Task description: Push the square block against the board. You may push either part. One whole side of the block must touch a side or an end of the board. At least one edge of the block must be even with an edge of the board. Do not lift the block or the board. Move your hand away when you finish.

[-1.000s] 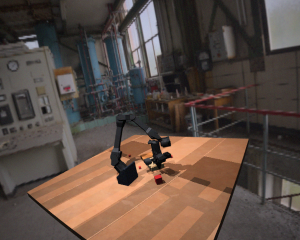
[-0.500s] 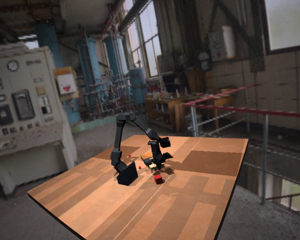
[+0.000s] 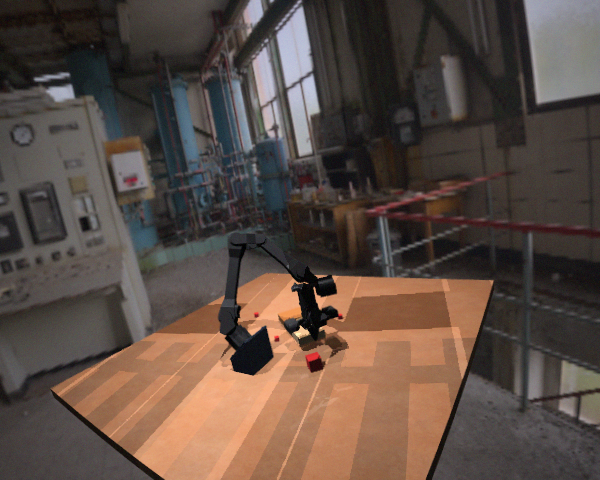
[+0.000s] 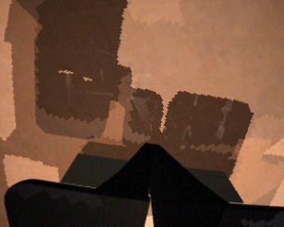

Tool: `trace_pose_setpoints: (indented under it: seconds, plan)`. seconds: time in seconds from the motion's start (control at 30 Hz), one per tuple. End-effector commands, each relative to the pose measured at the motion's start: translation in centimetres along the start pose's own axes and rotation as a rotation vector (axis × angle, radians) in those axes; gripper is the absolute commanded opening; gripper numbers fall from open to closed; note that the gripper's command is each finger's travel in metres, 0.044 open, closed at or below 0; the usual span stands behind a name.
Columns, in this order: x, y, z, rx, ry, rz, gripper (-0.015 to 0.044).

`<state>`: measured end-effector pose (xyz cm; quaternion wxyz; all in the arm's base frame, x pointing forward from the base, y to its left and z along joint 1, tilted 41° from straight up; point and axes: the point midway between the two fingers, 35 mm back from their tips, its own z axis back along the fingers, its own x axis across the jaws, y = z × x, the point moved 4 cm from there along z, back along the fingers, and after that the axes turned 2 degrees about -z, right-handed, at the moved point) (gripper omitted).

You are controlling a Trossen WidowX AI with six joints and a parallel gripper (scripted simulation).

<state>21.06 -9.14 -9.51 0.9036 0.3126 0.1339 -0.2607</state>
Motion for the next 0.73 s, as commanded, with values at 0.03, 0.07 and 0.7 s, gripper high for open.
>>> trace_pose_setpoints:
  seconds: [0.03,0.07,0.7]
  plan:
    - [-0.1,0.7,0.0,0.008,0.0,-0.001,0.0]
    - [-0.1,0.8,0.0,0.008,0.0,-0.001,0.0]
    - [0.1,0.8,0.0,0.007,0.0,-0.001,0.0]
